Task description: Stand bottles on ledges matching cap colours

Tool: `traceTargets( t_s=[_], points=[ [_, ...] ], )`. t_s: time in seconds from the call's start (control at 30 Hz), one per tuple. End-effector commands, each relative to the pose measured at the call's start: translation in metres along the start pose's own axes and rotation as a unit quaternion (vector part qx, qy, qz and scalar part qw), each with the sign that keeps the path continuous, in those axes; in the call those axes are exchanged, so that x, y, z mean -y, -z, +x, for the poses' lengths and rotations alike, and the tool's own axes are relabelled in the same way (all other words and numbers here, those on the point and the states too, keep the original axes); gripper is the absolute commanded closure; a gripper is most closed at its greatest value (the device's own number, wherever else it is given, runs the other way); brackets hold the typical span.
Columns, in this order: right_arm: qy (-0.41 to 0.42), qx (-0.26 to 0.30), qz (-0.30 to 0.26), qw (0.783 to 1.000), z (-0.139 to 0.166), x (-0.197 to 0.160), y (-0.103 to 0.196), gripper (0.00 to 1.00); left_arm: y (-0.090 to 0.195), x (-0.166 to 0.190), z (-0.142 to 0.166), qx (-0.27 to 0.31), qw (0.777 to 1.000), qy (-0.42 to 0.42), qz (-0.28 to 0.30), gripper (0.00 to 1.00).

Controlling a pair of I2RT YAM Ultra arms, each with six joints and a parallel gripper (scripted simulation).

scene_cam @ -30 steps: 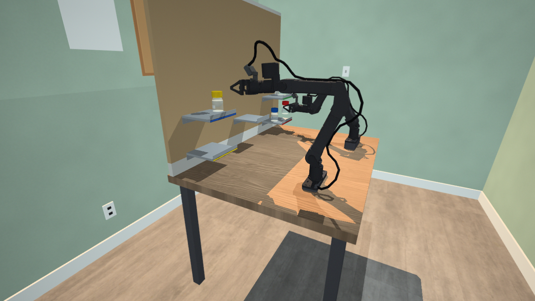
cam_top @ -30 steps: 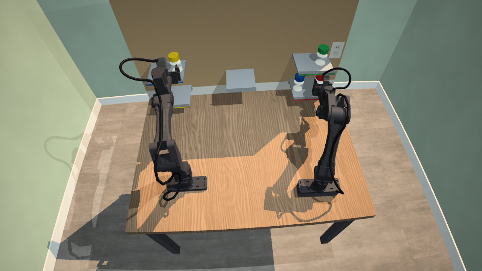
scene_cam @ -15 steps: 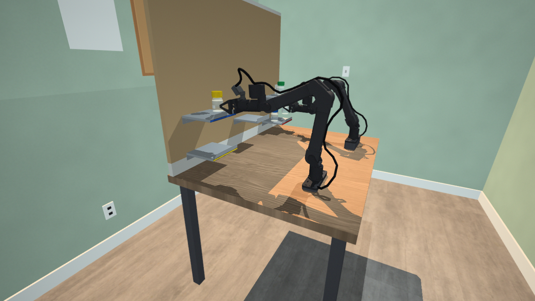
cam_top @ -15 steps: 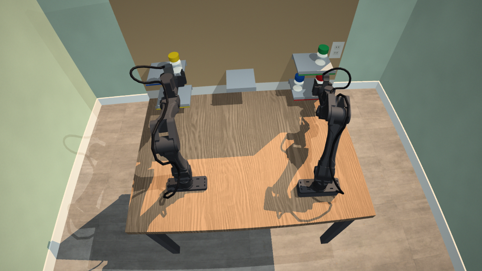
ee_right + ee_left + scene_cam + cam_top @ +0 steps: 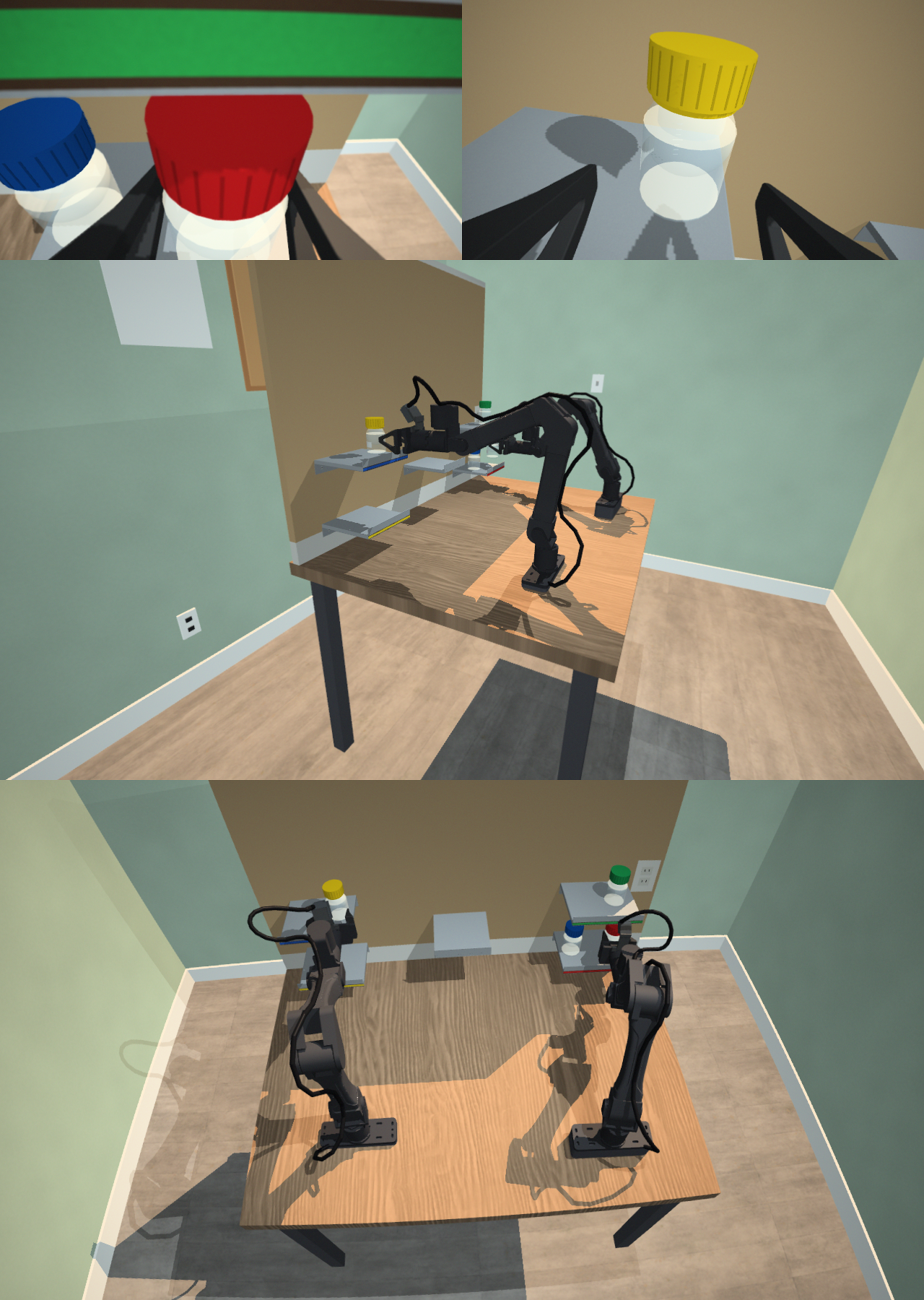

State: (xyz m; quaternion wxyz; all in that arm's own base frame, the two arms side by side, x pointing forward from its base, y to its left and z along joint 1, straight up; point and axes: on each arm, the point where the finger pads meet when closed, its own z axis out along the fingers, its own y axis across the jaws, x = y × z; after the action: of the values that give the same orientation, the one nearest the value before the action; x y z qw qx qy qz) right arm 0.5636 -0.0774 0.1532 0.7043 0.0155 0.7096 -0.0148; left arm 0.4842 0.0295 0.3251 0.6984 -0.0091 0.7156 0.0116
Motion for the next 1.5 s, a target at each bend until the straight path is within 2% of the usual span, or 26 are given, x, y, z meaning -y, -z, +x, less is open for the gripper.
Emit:
traceTargets(
  t_s=[0.0,0.7,0.87,0.93,1.03,1.07,1.2,1.27,1.47],
  points=[
    [0.005,0.032,-0.001,0.999,-0.024,-0.001,-0.004,0.48,-0.006,0.006,-0.017,0.021,1.000,0.002,0.002,0.19],
    [0.007,0.046,-0.001,0.999,-0.029,-0.003,-0.004,0.48,-0.031,0.009,-0.022,0.022,1.000,0.002,0.006,0.19],
    [0.008,0.056,0.001,0.998,-0.015,-0.004,-0.003,0.48,-0.039,0.009,-0.022,0.022,1.000,0.002,0.004,0.19],
    [0.005,0.034,-0.004,0.999,-0.003,-0.005,-0.004,0.48,-0.042,0.009,-0.022,0.022,1.000,0.002,0.004,0.19],
    [0.007,0.049,0.000,0.999,-0.001,-0.005,-0.004,0.48,-0.045,0.009,-0.021,0.019,1.000,0.002,0.004,0.19],
    [0.005,0.033,-0.001,0.999,0.011,-0.005,-0.005,0.48,-0.047,0.009,-0.021,0.018,1.000,0.002,0.004,0.19],
    [0.006,0.043,0.000,0.999,0.014,-0.005,-0.004,0.48,-0.051,0.009,-0.020,0.017,1.000,0.002,0.004,0.19],
    [0.004,0.029,-0.001,1.000,0.026,-0.006,-0.005,0.48,-0.052,0.009,-0.020,0.016,1.000,0.002,0.004,0.19],
    [0.005,0.032,-0.002,0.999,0.022,-0.006,-0.005,0.48,-0.051,0.009,-0.023,0.020,1.000,0.002,0.004,0.19]
  ],
)
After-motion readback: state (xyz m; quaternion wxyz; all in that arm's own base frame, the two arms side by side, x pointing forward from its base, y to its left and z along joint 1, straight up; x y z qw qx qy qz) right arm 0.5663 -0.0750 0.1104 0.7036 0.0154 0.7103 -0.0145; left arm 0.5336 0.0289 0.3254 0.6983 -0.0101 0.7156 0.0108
